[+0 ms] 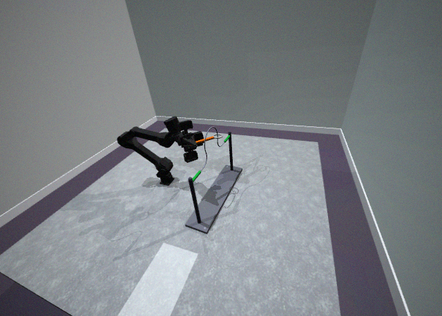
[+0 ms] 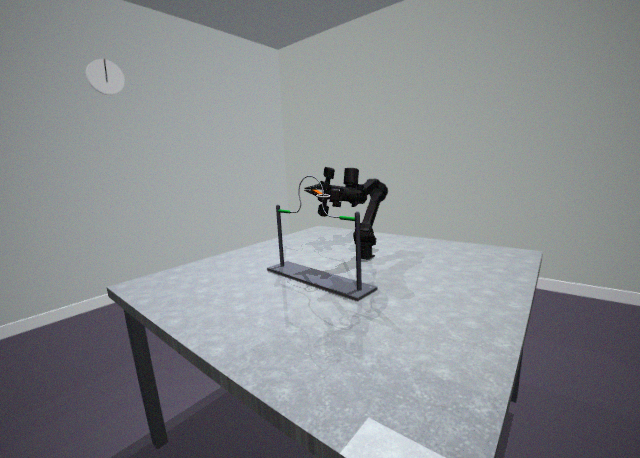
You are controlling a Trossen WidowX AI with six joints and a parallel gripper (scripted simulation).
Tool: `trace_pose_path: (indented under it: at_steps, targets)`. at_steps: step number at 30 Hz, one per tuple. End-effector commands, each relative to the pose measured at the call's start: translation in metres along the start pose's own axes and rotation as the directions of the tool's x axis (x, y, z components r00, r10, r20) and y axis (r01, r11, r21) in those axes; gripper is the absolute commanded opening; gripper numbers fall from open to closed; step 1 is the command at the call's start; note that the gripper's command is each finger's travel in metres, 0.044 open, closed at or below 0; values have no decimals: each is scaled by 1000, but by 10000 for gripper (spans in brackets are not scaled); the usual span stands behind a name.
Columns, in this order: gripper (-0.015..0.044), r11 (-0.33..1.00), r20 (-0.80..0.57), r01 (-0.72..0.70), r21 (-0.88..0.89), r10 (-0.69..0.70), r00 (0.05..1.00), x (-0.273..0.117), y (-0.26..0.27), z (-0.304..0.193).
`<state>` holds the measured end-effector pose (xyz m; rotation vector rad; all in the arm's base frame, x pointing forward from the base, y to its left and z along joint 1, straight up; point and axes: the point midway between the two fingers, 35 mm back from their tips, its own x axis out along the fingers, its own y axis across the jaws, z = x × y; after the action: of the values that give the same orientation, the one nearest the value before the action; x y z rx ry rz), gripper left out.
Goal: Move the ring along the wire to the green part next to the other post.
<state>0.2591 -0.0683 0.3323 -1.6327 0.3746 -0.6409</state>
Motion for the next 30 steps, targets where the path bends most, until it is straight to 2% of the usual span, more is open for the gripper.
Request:
trace_pose_path:
  at_steps: [1,13,30]
  targets:
    - [-150,1000,6,12,-29,-12,1000,0,3,0]
    - [-150,1000,5,8,-22,-8,1000,0,16,-2]
    - [-150,967,-12,-138,214,144,990,-9,63,2]
